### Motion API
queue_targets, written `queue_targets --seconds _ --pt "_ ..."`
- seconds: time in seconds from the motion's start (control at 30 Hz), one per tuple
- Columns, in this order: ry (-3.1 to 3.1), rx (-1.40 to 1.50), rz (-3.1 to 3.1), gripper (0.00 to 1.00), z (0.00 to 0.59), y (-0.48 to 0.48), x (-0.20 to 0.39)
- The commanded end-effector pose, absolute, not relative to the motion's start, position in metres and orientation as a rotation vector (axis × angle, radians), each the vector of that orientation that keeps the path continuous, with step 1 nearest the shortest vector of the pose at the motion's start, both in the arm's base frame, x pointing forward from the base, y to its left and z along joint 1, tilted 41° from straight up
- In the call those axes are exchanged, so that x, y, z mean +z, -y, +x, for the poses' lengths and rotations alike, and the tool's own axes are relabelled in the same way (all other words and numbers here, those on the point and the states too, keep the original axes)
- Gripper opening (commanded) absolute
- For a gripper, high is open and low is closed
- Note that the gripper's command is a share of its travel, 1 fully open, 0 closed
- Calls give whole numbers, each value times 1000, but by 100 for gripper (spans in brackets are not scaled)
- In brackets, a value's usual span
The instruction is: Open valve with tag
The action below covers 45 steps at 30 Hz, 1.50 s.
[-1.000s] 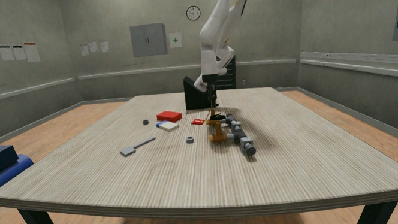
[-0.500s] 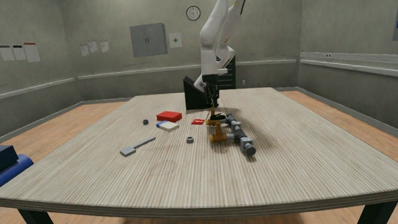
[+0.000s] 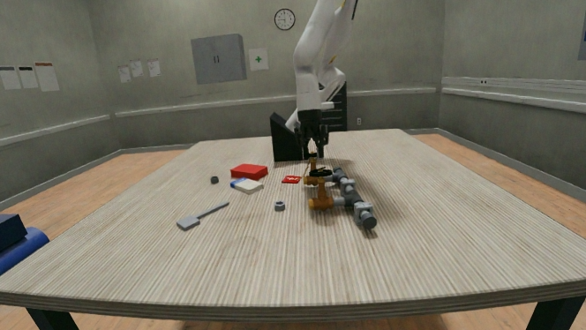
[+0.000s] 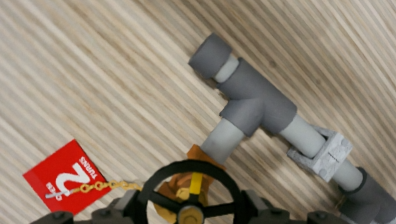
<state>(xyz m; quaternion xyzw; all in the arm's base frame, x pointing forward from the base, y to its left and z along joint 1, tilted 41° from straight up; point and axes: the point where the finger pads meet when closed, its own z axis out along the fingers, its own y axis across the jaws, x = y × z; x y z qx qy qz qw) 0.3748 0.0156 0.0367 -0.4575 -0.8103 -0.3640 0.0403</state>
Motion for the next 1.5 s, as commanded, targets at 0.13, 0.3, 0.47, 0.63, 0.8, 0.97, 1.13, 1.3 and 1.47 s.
queue_targets --seconds 0.13,0.3,0.47,0.63,0.8,0.97,1.13,1.3,1.47 --pt "2782 -1174 -1034 67 375 -15 37" --pt "2955 -1190 -746 67 375 -15 37" --pt "3050 -1192 -552 67 375 -15 37" --pt "3186 -1183 -195 67 375 -15 37" --pt "3284 -1154 198 67 375 -15 37" --pt "3320 -1127 445 67 375 -15 37" --pt "3337 -1066 858 67 375 -15 37" --pt "3305 -991 1244 67 375 -15 37" --pt "3239 -913 1577 67 375 -15 37"
